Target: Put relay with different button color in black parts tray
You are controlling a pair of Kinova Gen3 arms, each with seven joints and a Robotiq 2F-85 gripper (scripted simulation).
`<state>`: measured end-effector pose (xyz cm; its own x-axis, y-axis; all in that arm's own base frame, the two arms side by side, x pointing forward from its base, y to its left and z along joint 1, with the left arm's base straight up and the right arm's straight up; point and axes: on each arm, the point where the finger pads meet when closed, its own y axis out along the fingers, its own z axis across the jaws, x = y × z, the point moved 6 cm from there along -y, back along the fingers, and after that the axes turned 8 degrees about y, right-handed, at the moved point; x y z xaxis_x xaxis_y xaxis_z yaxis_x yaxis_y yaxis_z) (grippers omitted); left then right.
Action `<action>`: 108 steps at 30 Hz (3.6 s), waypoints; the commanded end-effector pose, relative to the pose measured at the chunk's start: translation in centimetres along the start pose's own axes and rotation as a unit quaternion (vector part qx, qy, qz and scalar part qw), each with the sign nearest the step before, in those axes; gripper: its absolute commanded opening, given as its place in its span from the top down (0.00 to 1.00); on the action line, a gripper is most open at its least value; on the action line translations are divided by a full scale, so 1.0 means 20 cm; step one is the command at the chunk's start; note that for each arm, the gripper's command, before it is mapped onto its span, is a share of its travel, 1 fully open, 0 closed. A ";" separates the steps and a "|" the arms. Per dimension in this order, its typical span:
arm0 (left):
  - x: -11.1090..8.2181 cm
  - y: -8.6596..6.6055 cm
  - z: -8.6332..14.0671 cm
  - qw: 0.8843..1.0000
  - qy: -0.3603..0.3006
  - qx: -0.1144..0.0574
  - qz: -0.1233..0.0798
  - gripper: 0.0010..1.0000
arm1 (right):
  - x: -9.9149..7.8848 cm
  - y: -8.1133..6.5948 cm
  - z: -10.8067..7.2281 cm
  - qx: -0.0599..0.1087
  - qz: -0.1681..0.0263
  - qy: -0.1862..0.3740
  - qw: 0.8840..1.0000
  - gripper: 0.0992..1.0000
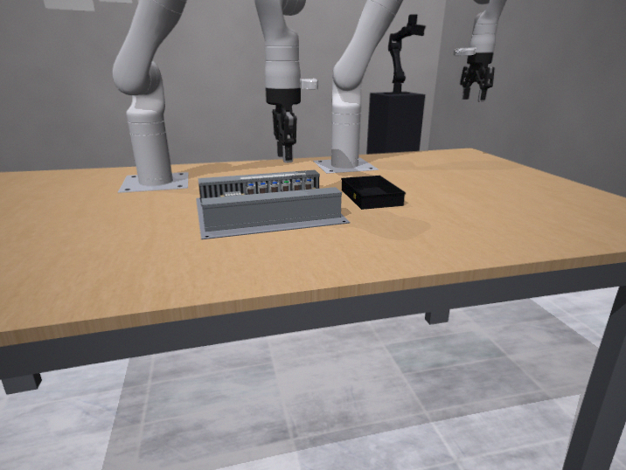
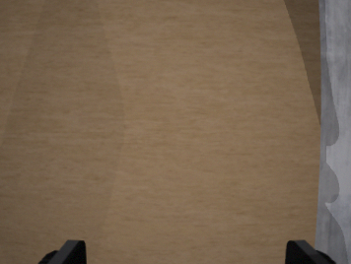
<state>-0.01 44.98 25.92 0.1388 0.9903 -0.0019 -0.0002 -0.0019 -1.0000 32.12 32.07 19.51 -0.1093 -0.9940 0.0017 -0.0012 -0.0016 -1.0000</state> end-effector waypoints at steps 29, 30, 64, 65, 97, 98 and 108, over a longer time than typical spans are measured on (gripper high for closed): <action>0.00 0.00 0.00 1.000 0.000 0.000 -0.001 0.00 | 0.00 0.01 0.00 0.000 0.001 0.000 1.000 0.39; 0.00 0.00 0.00 1.000 0.000 0.000 -0.001 0.00 | 0.00 0.01 0.00 0.000 0.001 0.000 1.000 0.39; 0.00 0.00 0.00 1.000 0.000 0.000 -0.001 0.00 | 0.00 0.21 0.00 0.000 0.001 0.000 1.000 0.39; 0.00 0.00 0.00 1.000 0.000 0.000 -0.001 0.00 | 0.00 0.22 0.00 0.000 0.001 0.000 1.000 0.39; 0.00 0.00 0.00 1.000 0.000 0.000 -0.001 0.00 | 0.00 0.23 0.00 0.000 0.001 0.000 1.000 0.39; 0.00 0.00 0.00 1.000 0.000 0.000 -0.001 0.00 | 0.00 0.23 0.00 0.000 0.001 0.000 1.000 0.39; 0.00 0.00 0.00 1.000 0.000 0.000 -0.001 0.00 | 0.00 0.23 0.00 0.000 0.001 0.000 1.000 0.39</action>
<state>-0.01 44.98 25.92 0.1388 0.9903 -0.0019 -0.0002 -0.0019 -1.0000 32.14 32.08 14.87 -0.1094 -0.9940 0.0017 -0.0012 -0.0016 -1.0000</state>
